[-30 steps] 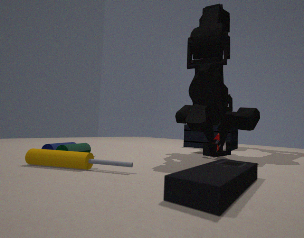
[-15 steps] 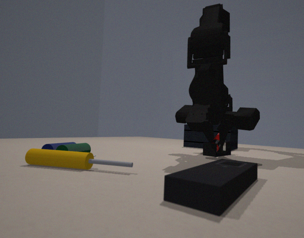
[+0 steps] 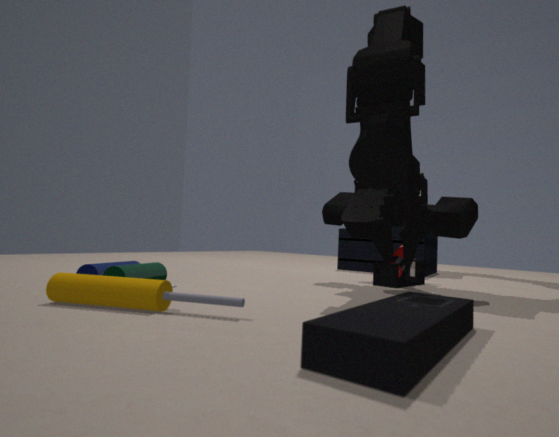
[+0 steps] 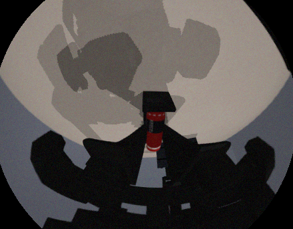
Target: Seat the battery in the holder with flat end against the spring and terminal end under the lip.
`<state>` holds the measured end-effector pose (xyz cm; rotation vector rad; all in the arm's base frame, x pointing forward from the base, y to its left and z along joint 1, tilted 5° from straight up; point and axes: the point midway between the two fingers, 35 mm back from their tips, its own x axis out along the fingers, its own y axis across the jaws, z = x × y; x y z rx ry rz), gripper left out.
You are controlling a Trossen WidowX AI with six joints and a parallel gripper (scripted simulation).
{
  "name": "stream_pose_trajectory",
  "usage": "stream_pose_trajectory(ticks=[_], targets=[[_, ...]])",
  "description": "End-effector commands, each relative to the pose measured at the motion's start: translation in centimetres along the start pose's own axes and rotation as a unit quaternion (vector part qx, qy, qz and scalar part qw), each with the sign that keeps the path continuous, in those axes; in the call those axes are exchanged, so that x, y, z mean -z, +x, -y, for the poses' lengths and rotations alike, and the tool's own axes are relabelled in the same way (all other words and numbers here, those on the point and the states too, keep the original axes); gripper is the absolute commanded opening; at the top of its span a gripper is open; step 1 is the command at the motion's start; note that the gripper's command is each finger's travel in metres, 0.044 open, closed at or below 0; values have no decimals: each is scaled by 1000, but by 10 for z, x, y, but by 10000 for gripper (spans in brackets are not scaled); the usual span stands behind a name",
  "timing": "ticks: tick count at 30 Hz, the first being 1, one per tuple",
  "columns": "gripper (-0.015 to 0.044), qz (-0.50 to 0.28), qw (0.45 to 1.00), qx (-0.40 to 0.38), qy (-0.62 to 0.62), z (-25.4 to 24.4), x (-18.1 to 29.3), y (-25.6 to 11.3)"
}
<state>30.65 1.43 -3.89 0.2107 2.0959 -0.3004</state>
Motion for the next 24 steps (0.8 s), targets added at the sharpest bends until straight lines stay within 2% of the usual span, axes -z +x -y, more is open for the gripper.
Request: stream_pose_trajectory(ticks=[1, 24], targets=[[79, 18, 1000, 2, 1, 0, -3, 0], [79, 76, 997, 7, 4, -1, -2, 5]])
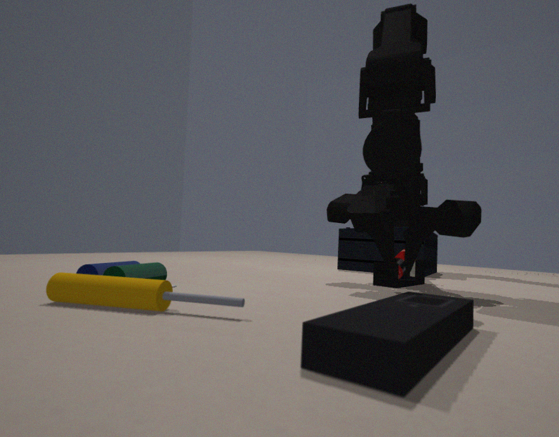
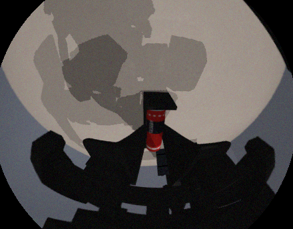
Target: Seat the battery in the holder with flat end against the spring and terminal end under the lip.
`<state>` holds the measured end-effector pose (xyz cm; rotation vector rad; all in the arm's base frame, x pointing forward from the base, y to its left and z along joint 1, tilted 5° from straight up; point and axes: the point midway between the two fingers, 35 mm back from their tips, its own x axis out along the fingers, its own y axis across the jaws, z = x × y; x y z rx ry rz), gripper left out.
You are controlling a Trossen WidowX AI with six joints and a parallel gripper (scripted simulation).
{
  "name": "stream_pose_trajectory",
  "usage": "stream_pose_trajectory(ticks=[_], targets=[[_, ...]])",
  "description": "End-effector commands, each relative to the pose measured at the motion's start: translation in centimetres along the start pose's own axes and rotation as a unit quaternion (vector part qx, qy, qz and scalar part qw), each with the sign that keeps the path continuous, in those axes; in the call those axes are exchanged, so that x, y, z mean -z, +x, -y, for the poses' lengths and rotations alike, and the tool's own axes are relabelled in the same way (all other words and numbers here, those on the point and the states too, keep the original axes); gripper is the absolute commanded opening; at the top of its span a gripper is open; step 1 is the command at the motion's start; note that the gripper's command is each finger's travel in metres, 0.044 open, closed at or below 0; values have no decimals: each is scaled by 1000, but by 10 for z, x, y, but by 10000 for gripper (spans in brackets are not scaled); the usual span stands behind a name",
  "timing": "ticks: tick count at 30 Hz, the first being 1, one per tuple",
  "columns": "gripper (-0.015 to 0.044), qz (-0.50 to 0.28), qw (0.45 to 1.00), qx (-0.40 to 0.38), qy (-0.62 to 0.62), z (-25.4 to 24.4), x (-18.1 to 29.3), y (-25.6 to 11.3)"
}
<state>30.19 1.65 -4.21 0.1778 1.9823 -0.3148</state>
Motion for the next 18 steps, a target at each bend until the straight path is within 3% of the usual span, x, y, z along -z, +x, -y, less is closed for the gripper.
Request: stream_pose_trajectory(ticks=[1, 18], targets=[[79, 21, 1000, 1, 3, 0, -5, 1], [79, 64, 998, 4, 7, -1, -3, 4]])
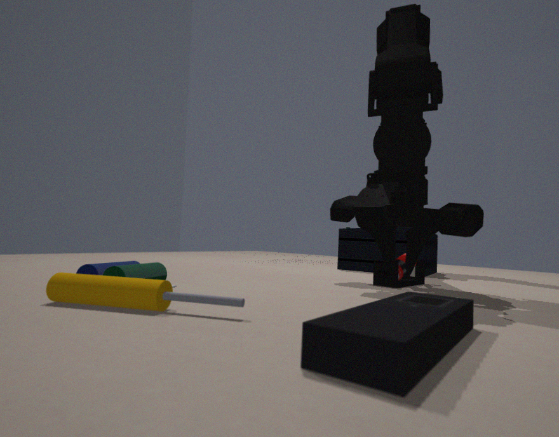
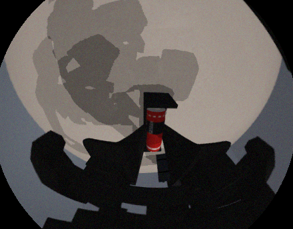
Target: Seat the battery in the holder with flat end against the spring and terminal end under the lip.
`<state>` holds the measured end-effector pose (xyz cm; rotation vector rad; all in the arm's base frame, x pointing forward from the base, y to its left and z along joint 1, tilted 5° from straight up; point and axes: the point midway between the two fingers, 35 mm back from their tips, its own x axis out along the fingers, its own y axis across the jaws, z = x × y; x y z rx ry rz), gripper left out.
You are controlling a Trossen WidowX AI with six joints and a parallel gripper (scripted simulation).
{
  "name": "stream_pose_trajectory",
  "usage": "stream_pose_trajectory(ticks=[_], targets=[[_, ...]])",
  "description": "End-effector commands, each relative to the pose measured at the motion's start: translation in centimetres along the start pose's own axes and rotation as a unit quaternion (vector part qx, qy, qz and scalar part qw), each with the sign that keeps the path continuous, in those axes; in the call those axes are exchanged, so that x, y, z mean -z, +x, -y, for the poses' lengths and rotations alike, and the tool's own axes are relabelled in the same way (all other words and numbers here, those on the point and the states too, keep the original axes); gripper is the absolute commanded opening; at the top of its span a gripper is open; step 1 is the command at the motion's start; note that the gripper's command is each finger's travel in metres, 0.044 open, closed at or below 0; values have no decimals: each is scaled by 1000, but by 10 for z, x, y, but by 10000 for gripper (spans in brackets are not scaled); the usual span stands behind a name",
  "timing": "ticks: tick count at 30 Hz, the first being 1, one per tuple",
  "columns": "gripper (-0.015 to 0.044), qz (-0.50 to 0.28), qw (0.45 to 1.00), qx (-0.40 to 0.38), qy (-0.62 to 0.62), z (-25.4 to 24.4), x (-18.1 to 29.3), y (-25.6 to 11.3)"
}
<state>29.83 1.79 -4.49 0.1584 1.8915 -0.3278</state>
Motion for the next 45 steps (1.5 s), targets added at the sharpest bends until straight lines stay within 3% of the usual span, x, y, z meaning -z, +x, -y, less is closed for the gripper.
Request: stream_pose_trajectory(ticks=[1, 45], targets=[[79, 21, 1000, 1, 4, 0, -5, 1], [79, 121, 992, -1, 20, 0, 0, 5]])
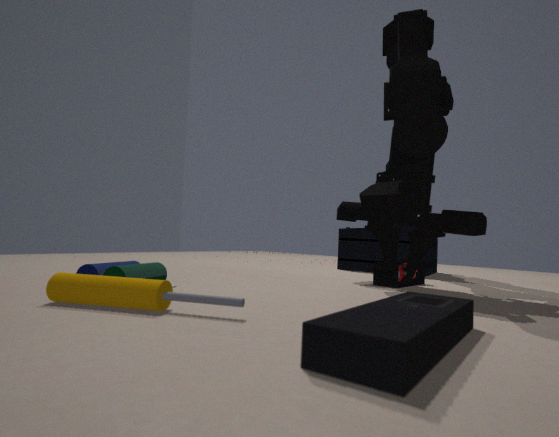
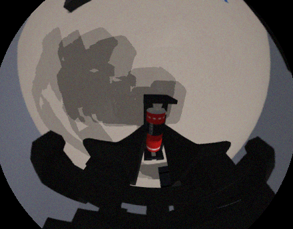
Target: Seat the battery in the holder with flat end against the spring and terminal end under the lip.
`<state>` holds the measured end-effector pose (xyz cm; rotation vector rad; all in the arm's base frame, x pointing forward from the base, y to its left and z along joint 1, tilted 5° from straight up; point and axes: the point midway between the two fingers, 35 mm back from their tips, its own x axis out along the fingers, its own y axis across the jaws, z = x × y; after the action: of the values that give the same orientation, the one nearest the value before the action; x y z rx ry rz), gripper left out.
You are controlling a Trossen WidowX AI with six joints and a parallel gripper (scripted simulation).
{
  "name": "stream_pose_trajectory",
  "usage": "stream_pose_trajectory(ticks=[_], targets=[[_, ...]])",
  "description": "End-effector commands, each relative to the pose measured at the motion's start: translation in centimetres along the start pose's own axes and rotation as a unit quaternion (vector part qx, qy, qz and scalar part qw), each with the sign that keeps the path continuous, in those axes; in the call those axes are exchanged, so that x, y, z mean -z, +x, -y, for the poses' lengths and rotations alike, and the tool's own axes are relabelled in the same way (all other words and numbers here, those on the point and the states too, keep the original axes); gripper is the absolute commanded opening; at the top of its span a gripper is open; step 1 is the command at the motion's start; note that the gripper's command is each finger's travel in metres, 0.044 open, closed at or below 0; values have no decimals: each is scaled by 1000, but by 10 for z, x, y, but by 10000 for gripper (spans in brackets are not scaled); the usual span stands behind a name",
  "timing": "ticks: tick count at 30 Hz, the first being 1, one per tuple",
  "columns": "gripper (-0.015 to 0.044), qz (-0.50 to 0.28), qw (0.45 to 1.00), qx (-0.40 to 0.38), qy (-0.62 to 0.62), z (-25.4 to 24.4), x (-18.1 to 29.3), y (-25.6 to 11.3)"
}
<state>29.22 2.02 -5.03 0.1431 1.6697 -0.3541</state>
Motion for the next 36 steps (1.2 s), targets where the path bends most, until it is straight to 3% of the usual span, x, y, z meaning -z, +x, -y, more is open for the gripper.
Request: stream_pose_trajectory(ticks=[1, 36], targets=[[79, 12, 1000, 3, 5, 1, -4, -1], [79, 15, 1000, -1, 5, 1, 13, 2]])
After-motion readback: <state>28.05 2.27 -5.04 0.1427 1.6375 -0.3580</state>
